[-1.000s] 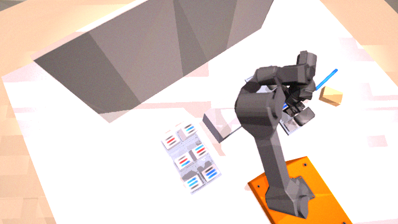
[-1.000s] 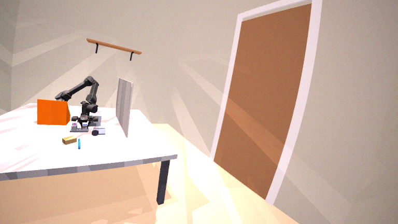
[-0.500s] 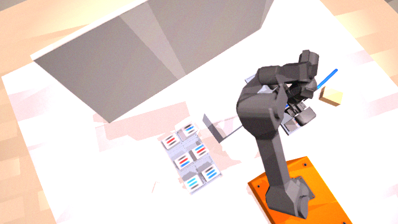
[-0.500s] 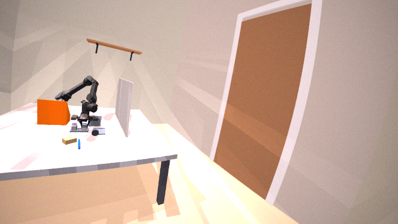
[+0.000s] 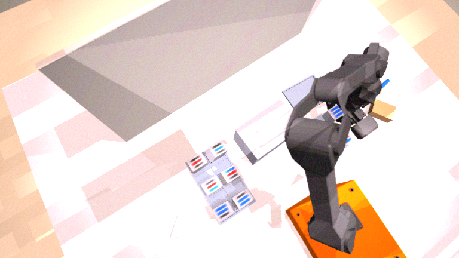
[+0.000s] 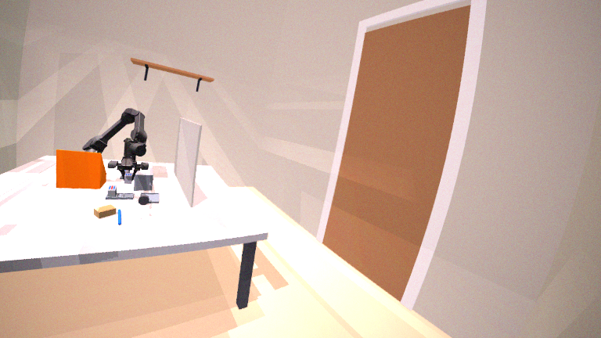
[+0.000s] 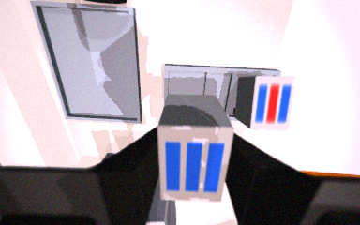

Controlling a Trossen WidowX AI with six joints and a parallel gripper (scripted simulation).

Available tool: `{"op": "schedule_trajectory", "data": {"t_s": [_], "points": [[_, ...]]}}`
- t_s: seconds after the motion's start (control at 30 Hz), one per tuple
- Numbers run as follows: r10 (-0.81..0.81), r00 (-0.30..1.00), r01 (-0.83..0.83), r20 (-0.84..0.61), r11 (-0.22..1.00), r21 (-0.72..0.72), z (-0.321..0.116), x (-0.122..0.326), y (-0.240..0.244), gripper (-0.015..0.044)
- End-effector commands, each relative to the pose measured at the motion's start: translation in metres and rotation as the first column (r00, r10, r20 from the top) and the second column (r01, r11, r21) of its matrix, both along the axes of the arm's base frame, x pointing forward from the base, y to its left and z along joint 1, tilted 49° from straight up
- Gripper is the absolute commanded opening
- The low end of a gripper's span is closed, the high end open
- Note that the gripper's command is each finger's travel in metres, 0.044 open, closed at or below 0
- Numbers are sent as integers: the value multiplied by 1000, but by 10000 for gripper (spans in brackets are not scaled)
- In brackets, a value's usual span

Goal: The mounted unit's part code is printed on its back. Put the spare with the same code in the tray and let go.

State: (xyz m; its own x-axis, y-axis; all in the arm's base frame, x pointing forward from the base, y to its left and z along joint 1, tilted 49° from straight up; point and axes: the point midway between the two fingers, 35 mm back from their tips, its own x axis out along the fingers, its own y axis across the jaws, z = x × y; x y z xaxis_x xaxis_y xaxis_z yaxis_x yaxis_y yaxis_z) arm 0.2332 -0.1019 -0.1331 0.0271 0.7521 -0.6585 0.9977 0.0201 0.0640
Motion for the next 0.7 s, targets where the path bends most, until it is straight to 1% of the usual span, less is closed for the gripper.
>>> {"op": "schedule_trajectory", "data": {"t_s": [0.0, 0.33, 0.5, 0.67], "points": [[-1, 1000, 1, 6, 1000, -8, 6, 2, -12, 0], [5, 1000, -5, 7, 1000, -13, 42, -1, -60, 0], [5, 1000, -5, 7, 1000, -13, 44, -1, -63, 0], [5, 1000, -5, 7, 1000, -15, 44, 15, -66, 0]]}}
